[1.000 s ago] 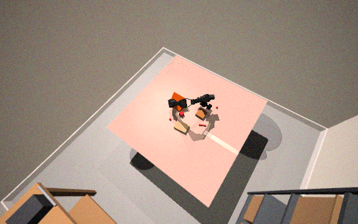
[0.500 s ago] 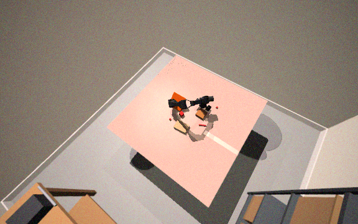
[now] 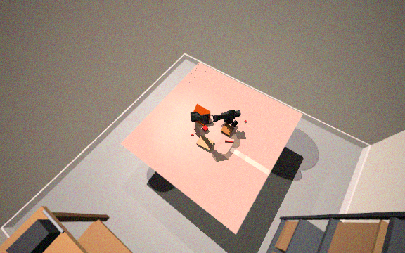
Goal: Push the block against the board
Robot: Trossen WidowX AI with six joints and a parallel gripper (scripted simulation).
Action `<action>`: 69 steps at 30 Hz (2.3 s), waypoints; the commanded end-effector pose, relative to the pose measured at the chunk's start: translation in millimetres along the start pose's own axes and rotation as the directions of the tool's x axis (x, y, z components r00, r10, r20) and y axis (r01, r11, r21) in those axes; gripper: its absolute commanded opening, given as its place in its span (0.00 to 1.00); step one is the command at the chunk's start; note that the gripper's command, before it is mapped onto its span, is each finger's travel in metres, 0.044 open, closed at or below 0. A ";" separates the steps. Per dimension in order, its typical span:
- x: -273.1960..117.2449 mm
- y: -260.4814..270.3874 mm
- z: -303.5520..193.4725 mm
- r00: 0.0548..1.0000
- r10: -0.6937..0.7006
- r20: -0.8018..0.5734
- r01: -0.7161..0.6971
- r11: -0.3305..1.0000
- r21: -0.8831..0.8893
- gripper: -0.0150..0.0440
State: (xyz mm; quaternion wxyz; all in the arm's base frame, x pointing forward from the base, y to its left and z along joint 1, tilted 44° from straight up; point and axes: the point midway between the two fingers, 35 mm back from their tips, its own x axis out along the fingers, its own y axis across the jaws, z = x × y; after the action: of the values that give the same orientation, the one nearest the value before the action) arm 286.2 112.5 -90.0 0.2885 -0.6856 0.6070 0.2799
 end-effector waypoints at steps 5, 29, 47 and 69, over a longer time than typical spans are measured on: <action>4.8 0.1 -18.2 1.000 0.010 -0.014 -0.010 1.000 -0.004 0.25; 4.7 -4.0 -13.2 1.000 0.010 -0.013 -0.010 1.000 -0.004 0.25; 5.9 -4.2 16.1 1.000 0.010 -0.014 -0.010 1.000 -0.003 0.25; -50.2 -20.5 14.4 1.000 0.010 -0.010 -0.008 0.982 0.186 0.25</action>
State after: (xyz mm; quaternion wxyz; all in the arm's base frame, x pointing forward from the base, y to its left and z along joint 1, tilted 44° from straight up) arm 292.0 160.0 -64.8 0.3130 -0.6733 0.6216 0.2497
